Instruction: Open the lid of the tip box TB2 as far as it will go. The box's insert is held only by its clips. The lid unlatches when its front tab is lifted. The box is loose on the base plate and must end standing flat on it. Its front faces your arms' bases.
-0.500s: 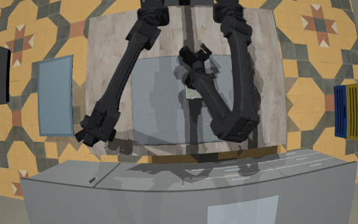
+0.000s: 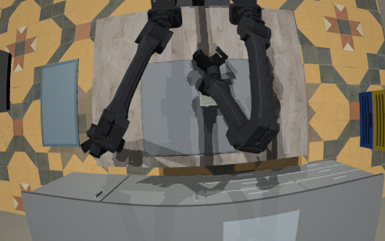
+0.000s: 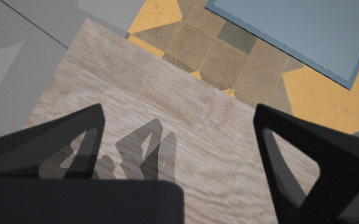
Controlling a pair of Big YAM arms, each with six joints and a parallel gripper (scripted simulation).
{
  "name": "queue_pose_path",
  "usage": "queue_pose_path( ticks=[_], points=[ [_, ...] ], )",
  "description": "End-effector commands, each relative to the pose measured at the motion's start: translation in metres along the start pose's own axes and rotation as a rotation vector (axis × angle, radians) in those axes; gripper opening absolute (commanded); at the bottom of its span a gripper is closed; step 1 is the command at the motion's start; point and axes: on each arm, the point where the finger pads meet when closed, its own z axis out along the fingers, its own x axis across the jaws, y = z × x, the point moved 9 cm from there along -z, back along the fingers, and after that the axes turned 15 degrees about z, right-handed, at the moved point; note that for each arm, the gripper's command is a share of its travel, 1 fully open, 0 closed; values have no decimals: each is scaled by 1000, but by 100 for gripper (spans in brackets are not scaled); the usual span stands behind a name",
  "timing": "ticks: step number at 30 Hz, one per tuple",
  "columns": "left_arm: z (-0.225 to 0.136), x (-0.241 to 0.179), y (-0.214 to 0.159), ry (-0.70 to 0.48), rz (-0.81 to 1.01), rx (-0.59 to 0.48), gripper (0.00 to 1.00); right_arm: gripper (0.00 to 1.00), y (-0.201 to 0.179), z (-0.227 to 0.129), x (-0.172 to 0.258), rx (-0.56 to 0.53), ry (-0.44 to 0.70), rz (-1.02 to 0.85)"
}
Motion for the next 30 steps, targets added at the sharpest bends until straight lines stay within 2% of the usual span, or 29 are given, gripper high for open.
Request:
queue_pose_path(
  ticks=[1, 4, 8, 9, 12, 14, 16, 17, 19, 24, 30],
  points=[
    [0, -1, 2, -2, 2, -3, 100, 100, 9, -2, 5, -18, 13, 4],
    [-1, -1, -1, 5, -23, 1, 100, 100, 9, -2, 6, -18, 13, 4],
    [-10, 4, -25, 62, -190, 39, 100, 100, 9, -2, 6, -19, 14, 4],
    [-11, 9, -23, 54, -222, 45, 100, 100, 9, -2, 6, -19, 14, 4],
    [-26, 40, -15, 131, -286, 76, 100, 100, 9, -2, 6, -19, 14, 4],
    [-43, 73, -6, 271, -317, 69, 100, 100, 9, -2, 6, -20, 15, 4],
    [-49, 85, 0, 392, -357, 42, 100, 100, 9, -2, 6, -20, 15, 4],
    [-49, 85, 3, 440, -381, 25, 100, 100, 9, -2, 6, -20, 15, 4],
    [-49, 85, 3, 440, -381, 25, 100, 100, 9, -2, 6, -20, 15, 4],
    [-48, 83, -15, 685, -515, -36, 100, 100, 9, -2, 7, -21, 16, 4],
    [-63, 70, -27, 957, -596, -97, 100, 100, 10, -2, 7, -21, 16, 4]
  ],
)
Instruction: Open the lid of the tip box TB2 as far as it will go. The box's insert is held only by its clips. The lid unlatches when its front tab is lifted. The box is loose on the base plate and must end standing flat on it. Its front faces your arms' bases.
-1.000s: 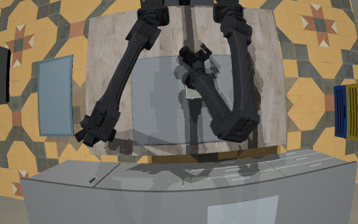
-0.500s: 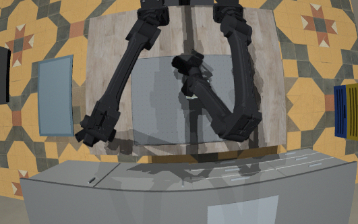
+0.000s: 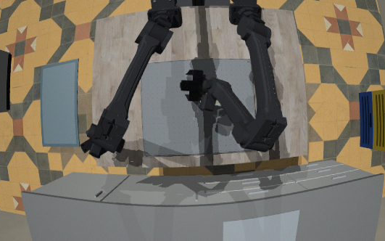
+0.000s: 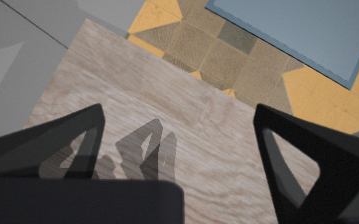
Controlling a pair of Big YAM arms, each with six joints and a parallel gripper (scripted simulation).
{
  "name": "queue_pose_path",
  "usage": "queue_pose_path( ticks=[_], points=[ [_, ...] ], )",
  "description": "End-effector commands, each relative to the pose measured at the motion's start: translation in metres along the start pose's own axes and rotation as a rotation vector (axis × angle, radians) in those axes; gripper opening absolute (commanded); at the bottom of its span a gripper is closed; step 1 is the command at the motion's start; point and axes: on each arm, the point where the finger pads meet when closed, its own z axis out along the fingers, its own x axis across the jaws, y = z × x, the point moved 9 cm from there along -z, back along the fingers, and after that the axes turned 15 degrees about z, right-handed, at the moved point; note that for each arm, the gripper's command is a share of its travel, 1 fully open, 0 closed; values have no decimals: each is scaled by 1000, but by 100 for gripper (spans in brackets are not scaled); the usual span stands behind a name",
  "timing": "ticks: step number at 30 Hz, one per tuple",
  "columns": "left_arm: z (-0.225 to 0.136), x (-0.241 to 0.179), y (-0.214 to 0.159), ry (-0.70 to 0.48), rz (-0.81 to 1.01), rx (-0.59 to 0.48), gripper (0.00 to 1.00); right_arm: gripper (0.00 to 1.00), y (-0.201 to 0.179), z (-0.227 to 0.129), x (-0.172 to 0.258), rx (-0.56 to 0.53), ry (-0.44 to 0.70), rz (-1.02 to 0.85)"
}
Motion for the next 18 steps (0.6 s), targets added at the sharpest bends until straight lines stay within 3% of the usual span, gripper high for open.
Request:
queue_pose_path(
  ticks=[1, 12, 18],
  points=[
    [-11, -19, -7, 114, -115, -17, 100, 100, 10, -2, 7, -21, 17, 4],
    [-46, -41, -36, 273, -119, -51, 100, 100, 10, -2, 7, -22, 17, 4],
    [-78, -53, -65, 332, -222, 62, 100, 100, 10, -2, 7, -22, 17, 4]
  ],
)
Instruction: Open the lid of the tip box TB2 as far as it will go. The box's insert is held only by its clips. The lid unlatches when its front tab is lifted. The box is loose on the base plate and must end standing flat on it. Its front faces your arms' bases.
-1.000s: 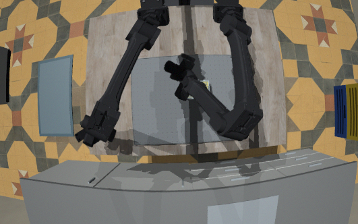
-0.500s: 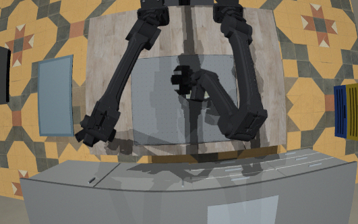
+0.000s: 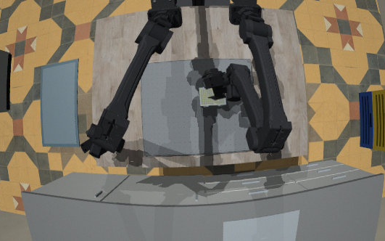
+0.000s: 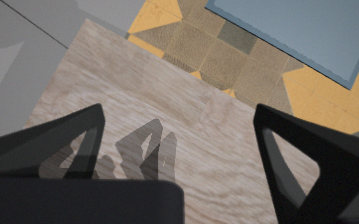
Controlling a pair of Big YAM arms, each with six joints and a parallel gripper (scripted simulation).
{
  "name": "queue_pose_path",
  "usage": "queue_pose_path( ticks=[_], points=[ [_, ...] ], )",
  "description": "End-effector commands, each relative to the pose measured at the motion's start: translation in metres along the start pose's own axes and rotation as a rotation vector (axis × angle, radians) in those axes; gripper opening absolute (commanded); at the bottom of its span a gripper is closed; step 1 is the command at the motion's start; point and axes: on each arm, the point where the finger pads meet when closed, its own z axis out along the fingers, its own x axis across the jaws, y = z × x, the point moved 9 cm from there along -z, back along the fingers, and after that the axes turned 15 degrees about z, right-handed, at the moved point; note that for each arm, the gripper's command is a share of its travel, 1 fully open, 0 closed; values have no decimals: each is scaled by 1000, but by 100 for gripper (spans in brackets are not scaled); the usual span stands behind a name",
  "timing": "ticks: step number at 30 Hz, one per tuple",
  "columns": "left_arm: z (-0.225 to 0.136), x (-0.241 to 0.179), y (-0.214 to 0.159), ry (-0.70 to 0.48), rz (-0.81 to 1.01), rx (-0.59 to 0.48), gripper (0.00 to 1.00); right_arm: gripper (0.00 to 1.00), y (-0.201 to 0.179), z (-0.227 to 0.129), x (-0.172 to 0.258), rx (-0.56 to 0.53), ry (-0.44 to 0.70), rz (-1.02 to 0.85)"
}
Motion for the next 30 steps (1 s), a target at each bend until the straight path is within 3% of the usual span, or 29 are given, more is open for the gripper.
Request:
queue_pose_path(
  ticks=[1, 15, 22, 25, 30],
  points=[
    [-26, -7, -10, 21, -44, 52, 100, 100, 10, -2, 7, -22, 17, 4],
    [-24, -10, -13, 10, -40, 63, 100, 100, 10, -2, 7, -22, 17, 4],
    [-9, 3, 10, 32, -116, -3, 100, 100, 10, -2, 7, -22, 17, 4],
    [22, 9, 39, 33, -142, -85, 100, 100, 10, -2, 7, -22, 17, 4],
    [87, 48, 118, 174, -102, -230, 100, 100, 10, -2, 7, -22, 17, 4]
  ],
)
